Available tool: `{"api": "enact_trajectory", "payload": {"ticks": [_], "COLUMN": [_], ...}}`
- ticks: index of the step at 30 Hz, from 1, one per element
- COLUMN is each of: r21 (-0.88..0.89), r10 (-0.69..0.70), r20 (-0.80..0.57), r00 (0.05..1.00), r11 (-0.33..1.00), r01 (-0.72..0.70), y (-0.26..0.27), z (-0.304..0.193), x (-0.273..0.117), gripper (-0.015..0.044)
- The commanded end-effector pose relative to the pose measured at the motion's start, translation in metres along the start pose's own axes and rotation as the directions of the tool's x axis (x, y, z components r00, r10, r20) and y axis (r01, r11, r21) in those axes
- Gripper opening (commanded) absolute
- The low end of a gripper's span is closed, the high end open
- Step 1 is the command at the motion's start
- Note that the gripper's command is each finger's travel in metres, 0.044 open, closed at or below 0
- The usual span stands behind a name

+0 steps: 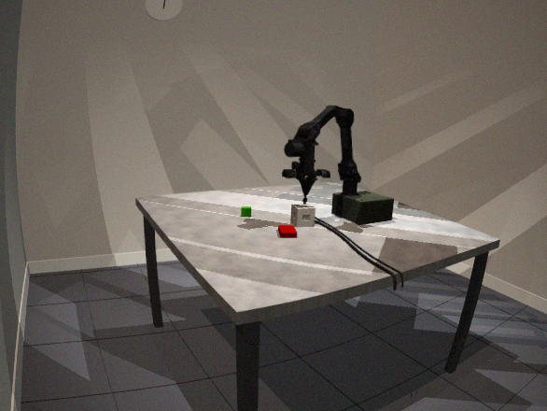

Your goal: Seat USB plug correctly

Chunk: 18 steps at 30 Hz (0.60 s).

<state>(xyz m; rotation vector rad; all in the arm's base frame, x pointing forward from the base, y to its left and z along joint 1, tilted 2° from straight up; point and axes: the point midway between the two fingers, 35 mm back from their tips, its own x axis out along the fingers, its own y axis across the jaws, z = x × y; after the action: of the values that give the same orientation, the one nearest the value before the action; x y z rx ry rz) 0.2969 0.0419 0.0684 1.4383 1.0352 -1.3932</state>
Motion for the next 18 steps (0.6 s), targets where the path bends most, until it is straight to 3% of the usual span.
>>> {"api": "enact_trajectory", "payload": {"ticks": [1, 18], "r21": [0.008, 0.016], "r10": [-0.002, -0.002], "r20": [-0.006, -0.015], "r00": [1.000, 1.000], "r11": [1.000, 1.000], "r01": [0.002, 0.002], "y": [-0.0003, -0.0006], "z": [-0.0006, -0.0017], "x": [0.0009, 0.0030], "gripper": [0.0000, 0.0000]}}
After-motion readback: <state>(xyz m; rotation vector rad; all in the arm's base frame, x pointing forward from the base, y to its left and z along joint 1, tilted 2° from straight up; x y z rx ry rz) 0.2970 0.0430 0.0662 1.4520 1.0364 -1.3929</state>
